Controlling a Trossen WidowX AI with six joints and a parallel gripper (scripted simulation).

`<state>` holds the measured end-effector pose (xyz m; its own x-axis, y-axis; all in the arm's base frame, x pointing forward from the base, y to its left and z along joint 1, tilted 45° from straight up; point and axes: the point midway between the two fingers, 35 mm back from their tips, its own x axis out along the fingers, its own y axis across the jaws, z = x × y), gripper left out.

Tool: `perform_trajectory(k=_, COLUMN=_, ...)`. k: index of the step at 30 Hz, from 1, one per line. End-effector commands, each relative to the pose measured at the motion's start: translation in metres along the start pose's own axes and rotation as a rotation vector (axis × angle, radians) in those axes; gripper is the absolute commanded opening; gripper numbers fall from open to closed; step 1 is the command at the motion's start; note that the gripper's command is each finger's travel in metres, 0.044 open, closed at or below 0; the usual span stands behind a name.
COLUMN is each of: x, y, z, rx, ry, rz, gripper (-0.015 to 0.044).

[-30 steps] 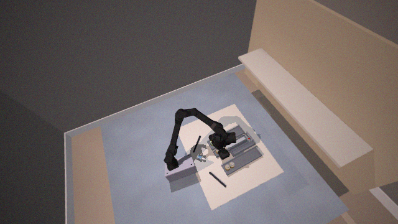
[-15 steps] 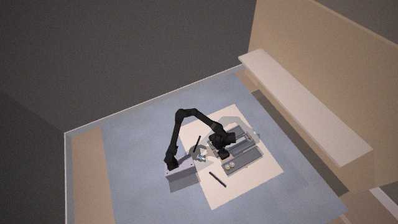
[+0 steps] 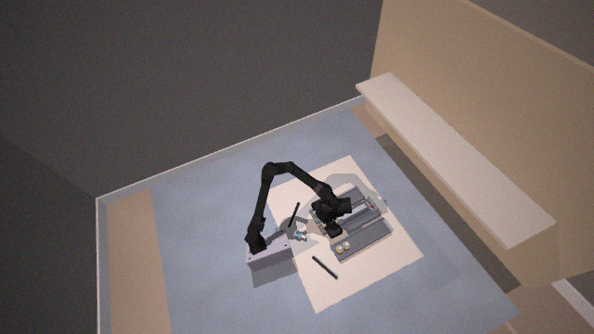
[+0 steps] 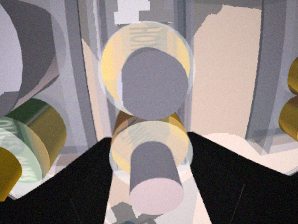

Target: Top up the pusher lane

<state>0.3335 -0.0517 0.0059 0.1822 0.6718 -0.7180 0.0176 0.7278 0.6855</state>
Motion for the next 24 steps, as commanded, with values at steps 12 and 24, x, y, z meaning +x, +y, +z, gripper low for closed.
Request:
perform_trajectory(k=12, x=0.0035, y=0.0030, z=0.0018, rx=-0.005, ry=-0.009, rz=0.010, gripper=0.0000)
perform_trajectory(k=24, x=0.0035, y=0.0030, z=-0.0002, rx=-0.005, ry=-0.009, rz=0.009, gripper=0.0000)
